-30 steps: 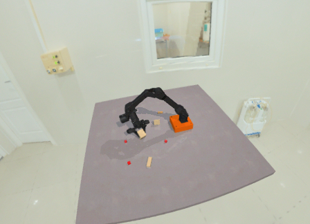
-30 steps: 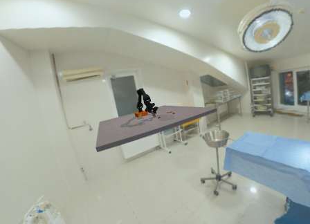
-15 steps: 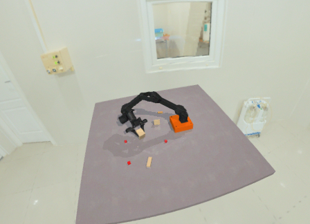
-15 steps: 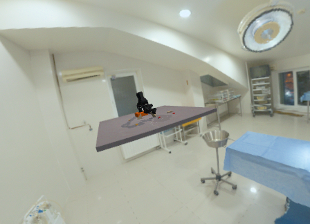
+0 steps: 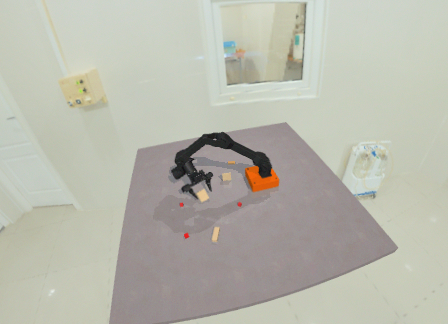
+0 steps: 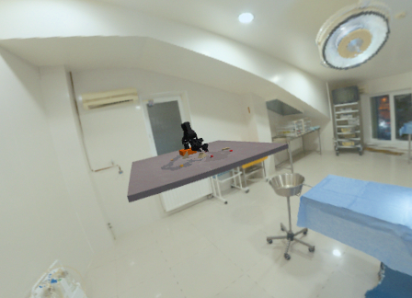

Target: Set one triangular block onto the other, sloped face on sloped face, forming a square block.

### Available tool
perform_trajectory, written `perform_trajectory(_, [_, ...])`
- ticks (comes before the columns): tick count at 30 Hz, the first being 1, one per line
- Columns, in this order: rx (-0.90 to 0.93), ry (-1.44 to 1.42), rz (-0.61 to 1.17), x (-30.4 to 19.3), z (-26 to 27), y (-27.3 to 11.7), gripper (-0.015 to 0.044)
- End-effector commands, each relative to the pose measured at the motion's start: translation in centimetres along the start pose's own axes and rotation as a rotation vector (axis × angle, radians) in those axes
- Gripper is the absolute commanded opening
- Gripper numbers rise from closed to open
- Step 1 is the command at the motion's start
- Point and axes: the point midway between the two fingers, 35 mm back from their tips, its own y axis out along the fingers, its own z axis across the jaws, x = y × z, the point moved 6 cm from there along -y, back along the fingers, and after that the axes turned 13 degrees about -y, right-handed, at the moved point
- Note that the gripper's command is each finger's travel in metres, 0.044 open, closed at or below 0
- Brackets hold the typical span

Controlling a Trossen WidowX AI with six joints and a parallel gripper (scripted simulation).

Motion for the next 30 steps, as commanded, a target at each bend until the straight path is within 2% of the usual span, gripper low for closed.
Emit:
perform_trajectory(1, [0.001, 0.006, 0.002, 0.0, 0.0, 0.0, 0.0440])
perform_trajectory(6, [-0.002, 0.007, 0.005, 0.2, 0.0, -0.2, 0.0440])
perform_trajectory(14, [-0.114, 0.047, 0.097, 7.9, -0.5, -6.5, 0.0440])
perform_trajectory(19, [-0.058, 0.031, 0.149, 8.1, -0.9, -5.7, 0.0440])
perform_trajectory(25, [0.355, 0.095, 0.632, 9.1, -1.7, 1.8, 0.0440])
perform_trajectory(27, [0.425, 0.094, 0.839, 9.7, -2.0, 3.8, 0.0440])
perform_trajectory(30, [0.430, 0.081, 1.125, 10.9, -2.5, 6.1, 0.0440])
